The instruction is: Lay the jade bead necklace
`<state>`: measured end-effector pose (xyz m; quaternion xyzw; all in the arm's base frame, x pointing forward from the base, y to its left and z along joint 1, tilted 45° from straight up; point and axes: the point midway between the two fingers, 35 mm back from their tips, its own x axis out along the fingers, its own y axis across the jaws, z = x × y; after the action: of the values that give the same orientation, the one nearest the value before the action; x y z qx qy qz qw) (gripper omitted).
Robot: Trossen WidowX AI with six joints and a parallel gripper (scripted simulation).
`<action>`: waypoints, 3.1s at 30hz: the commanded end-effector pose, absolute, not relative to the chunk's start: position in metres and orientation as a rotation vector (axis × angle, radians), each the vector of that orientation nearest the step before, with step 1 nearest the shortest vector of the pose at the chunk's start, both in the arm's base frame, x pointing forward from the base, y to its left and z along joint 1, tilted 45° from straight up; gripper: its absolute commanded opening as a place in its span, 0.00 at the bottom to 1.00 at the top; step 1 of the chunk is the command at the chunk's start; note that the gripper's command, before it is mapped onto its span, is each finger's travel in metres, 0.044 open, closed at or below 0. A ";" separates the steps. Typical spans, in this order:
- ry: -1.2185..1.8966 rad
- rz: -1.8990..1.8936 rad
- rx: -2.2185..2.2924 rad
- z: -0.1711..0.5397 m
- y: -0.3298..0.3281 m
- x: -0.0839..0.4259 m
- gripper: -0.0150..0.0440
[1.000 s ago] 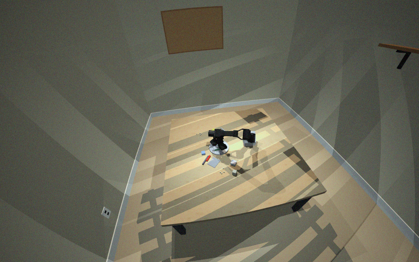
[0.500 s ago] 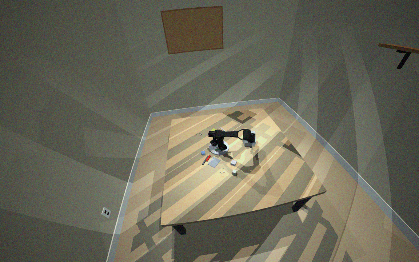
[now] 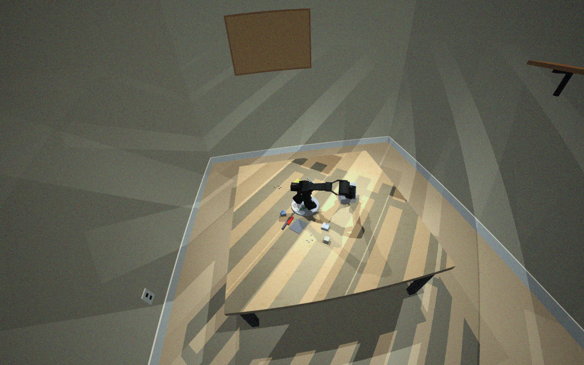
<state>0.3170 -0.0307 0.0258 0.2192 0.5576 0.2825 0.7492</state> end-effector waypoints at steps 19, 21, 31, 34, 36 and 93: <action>1.226 0.627 0.483 0.025 -0.026 0.316 0.25; 1.226 0.627 0.483 0.025 -0.026 0.316 0.25; 1.226 0.627 0.483 0.025 -0.026 0.316 0.25; 1.226 0.627 0.483 0.025 -0.026 0.316 0.25; 1.226 0.627 0.483 0.025 -0.026 0.316 0.25; 1.220 0.620 0.479 0.026 -0.030 0.317 0.70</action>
<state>0.3168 -0.0299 0.0256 0.2190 0.5580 0.2833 0.7486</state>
